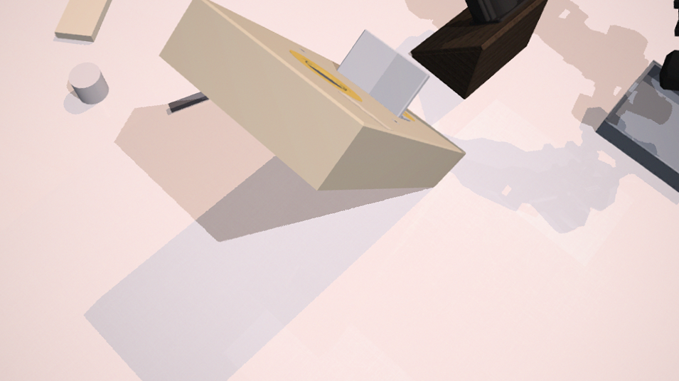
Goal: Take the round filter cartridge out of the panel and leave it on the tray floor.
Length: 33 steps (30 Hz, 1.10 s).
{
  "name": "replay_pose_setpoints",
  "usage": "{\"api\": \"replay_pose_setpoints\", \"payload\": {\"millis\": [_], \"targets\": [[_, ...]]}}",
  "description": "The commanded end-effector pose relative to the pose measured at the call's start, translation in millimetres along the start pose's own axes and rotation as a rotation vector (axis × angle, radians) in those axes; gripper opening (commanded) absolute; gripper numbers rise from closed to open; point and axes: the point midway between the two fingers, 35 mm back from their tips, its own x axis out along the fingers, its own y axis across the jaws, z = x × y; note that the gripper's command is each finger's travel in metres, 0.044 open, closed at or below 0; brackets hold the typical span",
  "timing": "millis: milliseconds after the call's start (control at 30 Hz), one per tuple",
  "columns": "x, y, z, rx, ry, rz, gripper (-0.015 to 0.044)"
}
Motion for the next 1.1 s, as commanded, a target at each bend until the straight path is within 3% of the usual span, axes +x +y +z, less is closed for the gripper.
{"api": "replay_pose_setpoints", "payload": {"millis": [0, 433, 967, 1067], "targets": [[8.4, 1.0, -2.2, -0.009, -0.01, 0.008, 0.0], [64.6, 1.0, -36.2, -0.01, -0.009, 0.009, 0.0], [62.4, 0.3, -36.6, -0.013, 0.006, 0.005, 0.042], [60.2, 0.3, -34.8, -0.013, 0.006, 0.005, 0.044]]}}
